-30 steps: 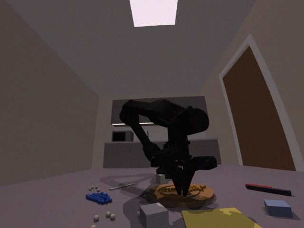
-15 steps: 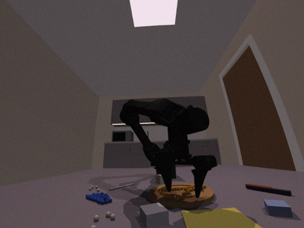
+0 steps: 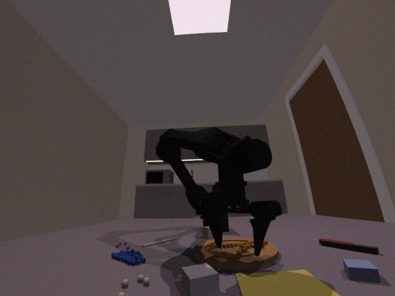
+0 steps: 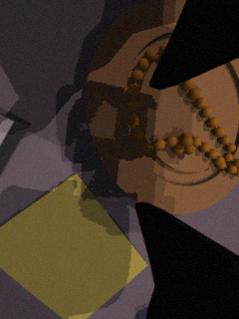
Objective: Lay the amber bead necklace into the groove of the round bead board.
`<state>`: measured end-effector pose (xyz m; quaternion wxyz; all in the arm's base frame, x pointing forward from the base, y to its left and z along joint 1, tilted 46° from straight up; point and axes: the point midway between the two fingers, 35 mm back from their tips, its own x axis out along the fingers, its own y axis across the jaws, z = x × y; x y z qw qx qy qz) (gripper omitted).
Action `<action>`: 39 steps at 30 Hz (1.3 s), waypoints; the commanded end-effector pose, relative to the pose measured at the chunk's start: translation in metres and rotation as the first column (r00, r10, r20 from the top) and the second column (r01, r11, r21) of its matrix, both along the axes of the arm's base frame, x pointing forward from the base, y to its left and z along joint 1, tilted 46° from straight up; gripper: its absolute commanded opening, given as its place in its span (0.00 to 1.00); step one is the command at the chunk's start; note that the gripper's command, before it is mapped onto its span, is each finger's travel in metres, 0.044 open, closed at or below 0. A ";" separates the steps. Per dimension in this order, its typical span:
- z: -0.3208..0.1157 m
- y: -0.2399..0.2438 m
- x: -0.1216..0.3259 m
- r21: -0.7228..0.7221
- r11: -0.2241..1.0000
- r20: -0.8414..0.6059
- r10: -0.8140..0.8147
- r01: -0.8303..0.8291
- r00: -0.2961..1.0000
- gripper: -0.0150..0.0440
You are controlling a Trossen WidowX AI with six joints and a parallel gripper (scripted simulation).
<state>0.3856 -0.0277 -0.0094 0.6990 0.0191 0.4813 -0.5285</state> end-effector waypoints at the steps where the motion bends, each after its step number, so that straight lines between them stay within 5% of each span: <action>1: 0.001 0.000 0.000 -0.001 1.000 0.005 -0.004 0.004 1.000 1.00; 4: 0.001 0.000 0.000 -0.001 1.000 0.005 -0.004 0.004 1.000 1.00; 11: 0.016 0.028 -0.009 0.041 0.969 -0.254 0.248 -0.245 0.935 0.69; 16: 0.017 0.029 -0.009 0.044 0.966 -0.263 0.255 -0.253 0.930 0.47; 39: 0.001 0.012 -0.008 0.042 0.967 -0.256 0.254 -0.251 0.933 0.46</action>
